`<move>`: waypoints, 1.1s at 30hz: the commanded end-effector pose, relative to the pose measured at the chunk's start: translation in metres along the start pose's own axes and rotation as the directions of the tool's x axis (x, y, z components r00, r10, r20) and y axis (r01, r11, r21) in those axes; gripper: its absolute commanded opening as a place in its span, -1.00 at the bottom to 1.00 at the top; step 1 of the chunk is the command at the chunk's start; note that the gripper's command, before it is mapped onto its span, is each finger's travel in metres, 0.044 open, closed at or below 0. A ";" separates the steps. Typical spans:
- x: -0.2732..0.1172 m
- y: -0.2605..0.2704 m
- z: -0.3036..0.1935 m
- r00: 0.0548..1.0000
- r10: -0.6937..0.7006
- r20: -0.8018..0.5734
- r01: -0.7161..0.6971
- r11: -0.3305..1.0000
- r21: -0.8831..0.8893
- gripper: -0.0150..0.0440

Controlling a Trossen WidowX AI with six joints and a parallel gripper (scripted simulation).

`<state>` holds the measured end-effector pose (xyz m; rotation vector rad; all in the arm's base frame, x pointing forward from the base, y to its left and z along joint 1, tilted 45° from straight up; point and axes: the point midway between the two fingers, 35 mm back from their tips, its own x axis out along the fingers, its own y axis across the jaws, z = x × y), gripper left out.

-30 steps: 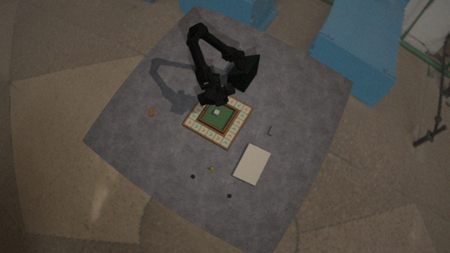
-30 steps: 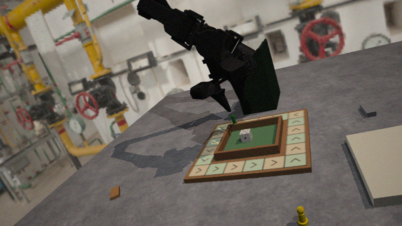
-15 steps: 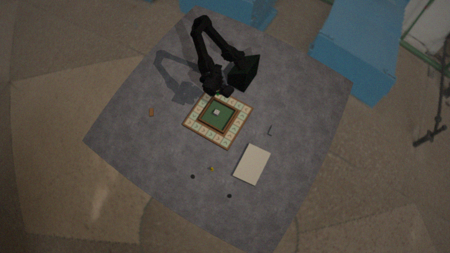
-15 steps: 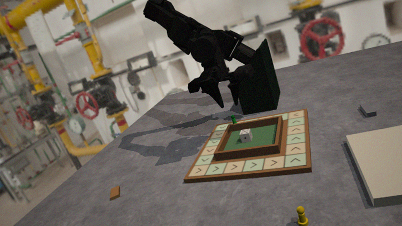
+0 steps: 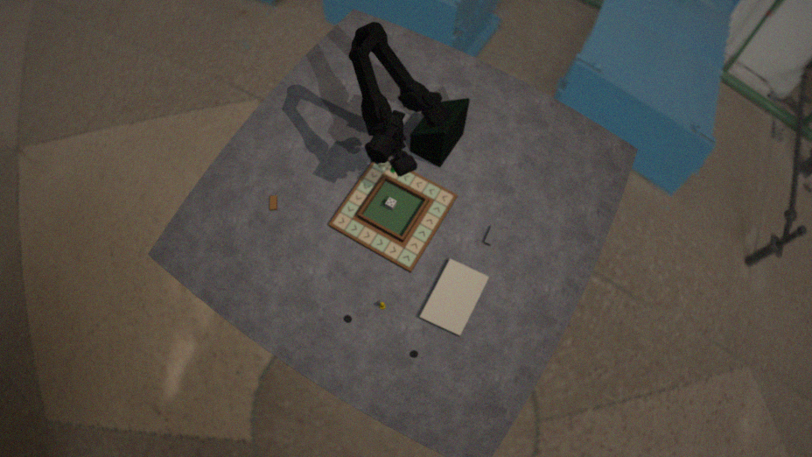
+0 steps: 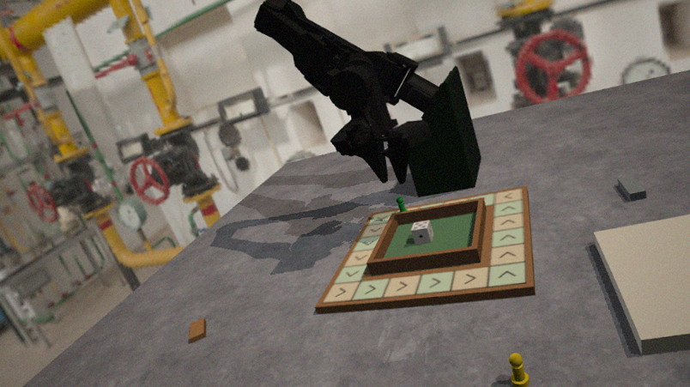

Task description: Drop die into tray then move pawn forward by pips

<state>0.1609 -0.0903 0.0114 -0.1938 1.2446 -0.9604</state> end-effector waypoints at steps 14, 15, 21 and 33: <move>0.028 0.000 -0.001 1.000 -0.002 -0.004 0.002 1.000 -0.001 0.19; 0.030 0.000 -0.001 1.000 -0.002 -0.004 0.002 1.000 -0.001 0.19; 0.039 0.000 -0.001 1.000 -0.003 -0.002 0.003 1.000 0.000 0.19; 0.055 -0.002 -0.001 1.000 -0.008 0.002 0.008 1.000 0.000 0.19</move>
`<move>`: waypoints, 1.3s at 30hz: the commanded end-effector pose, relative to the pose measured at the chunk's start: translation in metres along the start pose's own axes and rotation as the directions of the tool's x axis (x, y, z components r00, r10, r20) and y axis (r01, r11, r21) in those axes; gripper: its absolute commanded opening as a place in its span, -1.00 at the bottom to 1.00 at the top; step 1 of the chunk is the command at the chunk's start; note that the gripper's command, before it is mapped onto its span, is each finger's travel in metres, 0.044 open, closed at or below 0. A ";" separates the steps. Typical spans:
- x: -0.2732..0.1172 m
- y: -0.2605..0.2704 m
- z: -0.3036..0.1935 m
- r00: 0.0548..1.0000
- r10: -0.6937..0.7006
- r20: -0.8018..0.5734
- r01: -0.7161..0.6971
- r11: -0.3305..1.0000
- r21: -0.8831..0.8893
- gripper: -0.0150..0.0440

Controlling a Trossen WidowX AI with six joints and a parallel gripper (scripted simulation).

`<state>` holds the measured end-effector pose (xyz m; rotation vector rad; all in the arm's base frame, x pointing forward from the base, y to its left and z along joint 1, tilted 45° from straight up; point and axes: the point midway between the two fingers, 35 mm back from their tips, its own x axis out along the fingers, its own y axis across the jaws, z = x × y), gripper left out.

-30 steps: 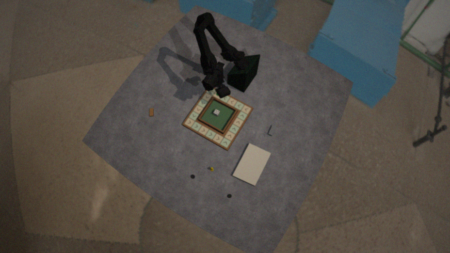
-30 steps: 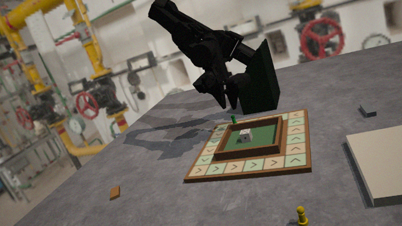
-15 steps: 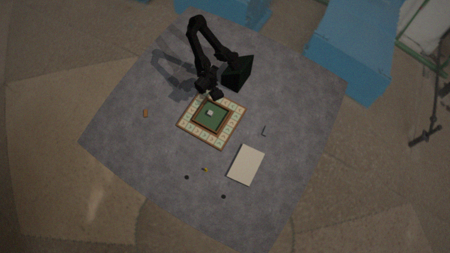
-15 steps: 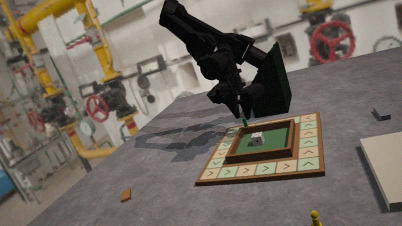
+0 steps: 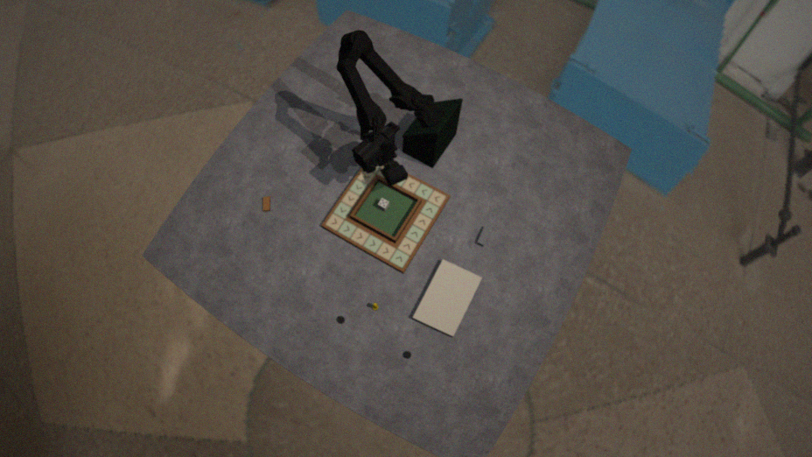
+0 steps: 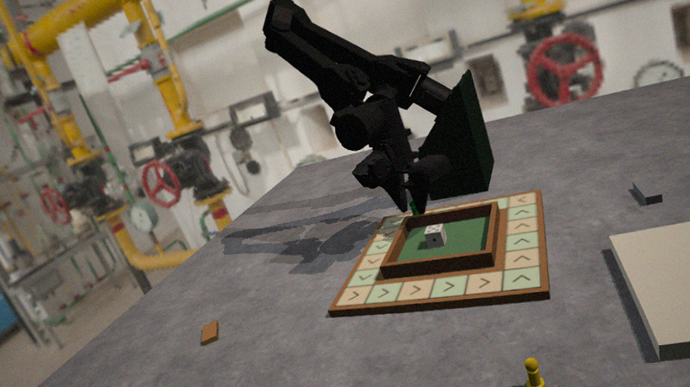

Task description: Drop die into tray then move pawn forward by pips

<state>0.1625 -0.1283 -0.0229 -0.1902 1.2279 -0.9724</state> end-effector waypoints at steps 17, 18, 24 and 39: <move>-0.001 0.003 -0.003 1.000 0.005 -0.010 -0.005 1.000 -0.015 -0.49; -0.005 0.004 -0.002 1.000 0.009 -0.011 -0.009 1.000 -0.015 -0.49; -0.027 0.012 0.001 0.999 0.027 -0.018 -0.027 1.000 -0.015 -0.49; -0.090 0.013 0.001 0.999 0.026 -0.023 -0.026 1.000 -0.016 -0.49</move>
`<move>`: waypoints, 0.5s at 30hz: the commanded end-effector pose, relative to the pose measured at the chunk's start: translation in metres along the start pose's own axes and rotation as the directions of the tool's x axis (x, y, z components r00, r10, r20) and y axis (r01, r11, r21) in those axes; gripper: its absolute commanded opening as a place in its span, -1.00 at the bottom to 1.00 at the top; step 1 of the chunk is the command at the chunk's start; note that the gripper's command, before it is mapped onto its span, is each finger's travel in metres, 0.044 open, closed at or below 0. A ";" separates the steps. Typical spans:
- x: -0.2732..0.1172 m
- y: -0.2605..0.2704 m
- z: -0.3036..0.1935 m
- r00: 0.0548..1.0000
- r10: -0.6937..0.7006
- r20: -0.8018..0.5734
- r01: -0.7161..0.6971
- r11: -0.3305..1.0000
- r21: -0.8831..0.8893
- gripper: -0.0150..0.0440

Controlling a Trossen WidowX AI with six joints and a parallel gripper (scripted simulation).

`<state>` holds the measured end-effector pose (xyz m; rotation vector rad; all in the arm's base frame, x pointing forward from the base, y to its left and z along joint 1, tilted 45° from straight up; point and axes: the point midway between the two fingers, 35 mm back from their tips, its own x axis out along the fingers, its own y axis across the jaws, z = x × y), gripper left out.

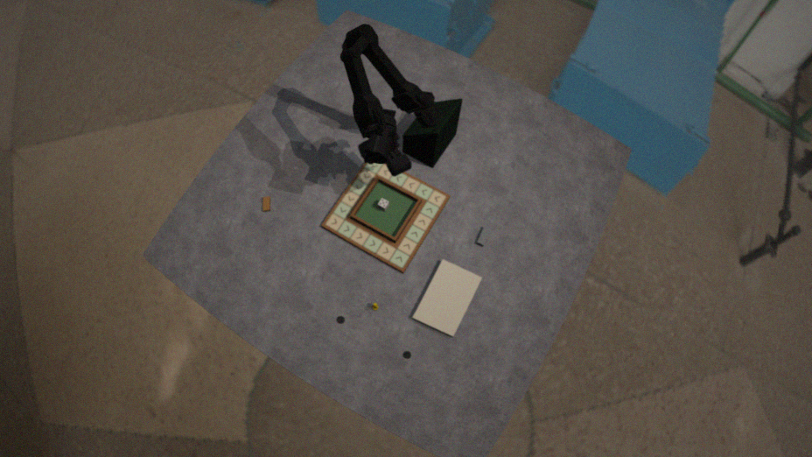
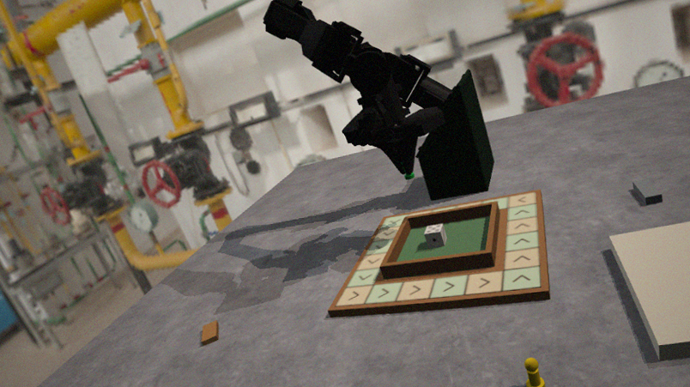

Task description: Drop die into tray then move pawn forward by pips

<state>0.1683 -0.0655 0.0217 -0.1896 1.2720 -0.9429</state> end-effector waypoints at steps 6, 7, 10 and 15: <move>-0.042 -0.008 -0.001 1.000 -0.009 0.016 0.009 1.000 0.017 -0.49; -0.046 -0.009 -0.002 1.000 -0.012 0.018 0.012 1.000 0.018 -0.49; -0.049 -0.011 -0.002 1.000 -0.015 0.019 0.014 1.000 0.018 -0.49; -0.048 -0.001 0.015 1.000 -0.006 0.016 0.006 1.000 0.018 -0.49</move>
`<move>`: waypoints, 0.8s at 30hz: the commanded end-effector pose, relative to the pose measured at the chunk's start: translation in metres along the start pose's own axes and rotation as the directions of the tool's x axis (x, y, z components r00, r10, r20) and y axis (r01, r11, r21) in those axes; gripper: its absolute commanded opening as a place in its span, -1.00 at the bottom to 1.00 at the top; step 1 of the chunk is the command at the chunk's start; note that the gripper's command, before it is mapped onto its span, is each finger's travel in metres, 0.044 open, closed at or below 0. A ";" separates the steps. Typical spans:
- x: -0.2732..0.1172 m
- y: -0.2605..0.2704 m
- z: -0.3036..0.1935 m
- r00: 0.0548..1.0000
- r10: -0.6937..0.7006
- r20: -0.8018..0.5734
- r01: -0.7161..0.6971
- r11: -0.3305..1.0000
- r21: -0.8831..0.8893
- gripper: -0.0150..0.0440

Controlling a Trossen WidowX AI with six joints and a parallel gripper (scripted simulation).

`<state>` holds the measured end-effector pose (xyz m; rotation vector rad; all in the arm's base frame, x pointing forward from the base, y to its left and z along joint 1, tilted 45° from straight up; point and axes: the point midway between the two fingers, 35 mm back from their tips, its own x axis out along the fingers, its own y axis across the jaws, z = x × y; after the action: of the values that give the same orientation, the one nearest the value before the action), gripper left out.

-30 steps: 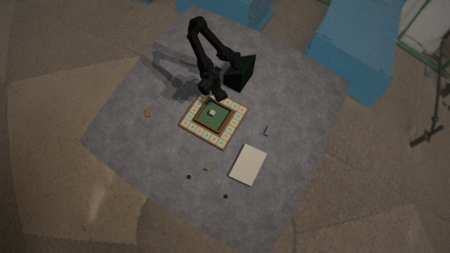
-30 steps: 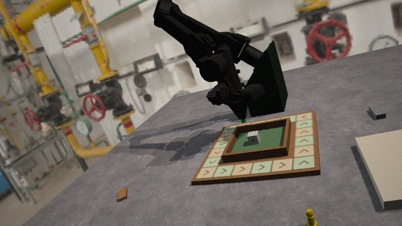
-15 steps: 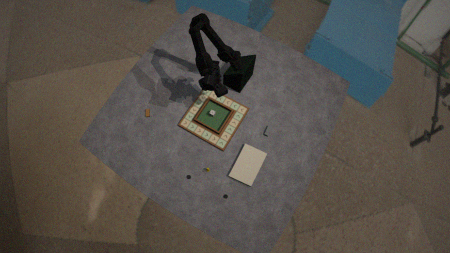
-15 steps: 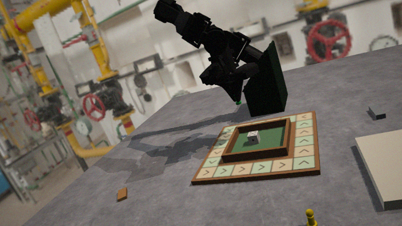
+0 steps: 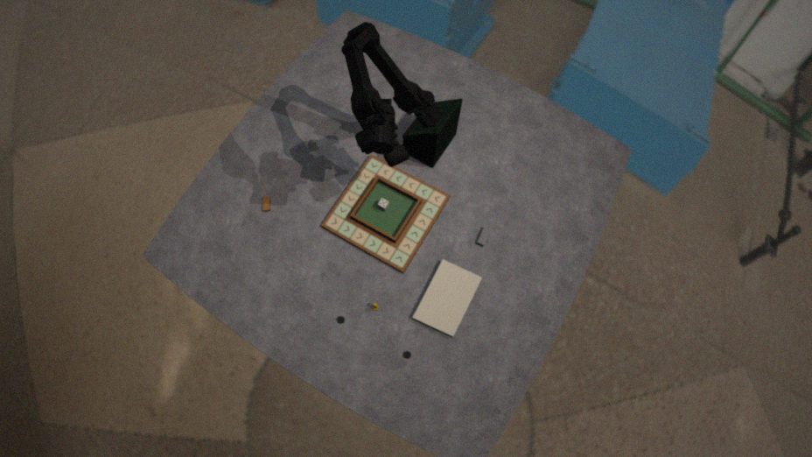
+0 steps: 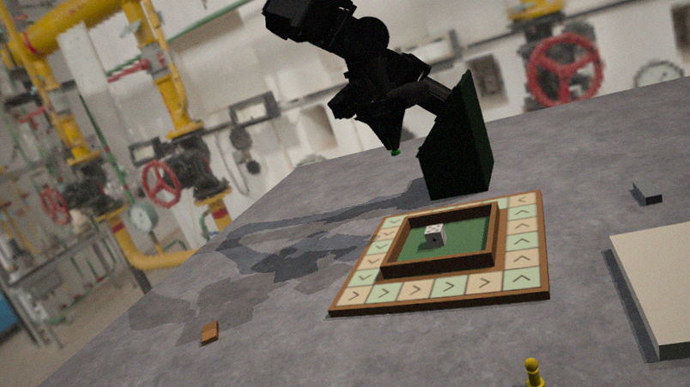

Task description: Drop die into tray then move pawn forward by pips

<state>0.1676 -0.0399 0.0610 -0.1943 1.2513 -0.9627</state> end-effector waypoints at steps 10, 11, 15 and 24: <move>0.010 0.030 0.065 1.000 0.025 -0.001 -0.025 1.000 0.006 -0.49; 0.012 0.032 0.070 1.000 0.025 -0.001 -0.025 1.000 0.007 -0.49; 0.021 0.039 0.093 1.000 0.026 0.002 -0.026 1.000 0.009 -0.49; 0.049 0.048 0.144 1.000 0.015 0.011 -0.015 1.000 0.011 -0.49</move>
<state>0.2997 -0.0861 0.0502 -0.1718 1.2409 -0.9516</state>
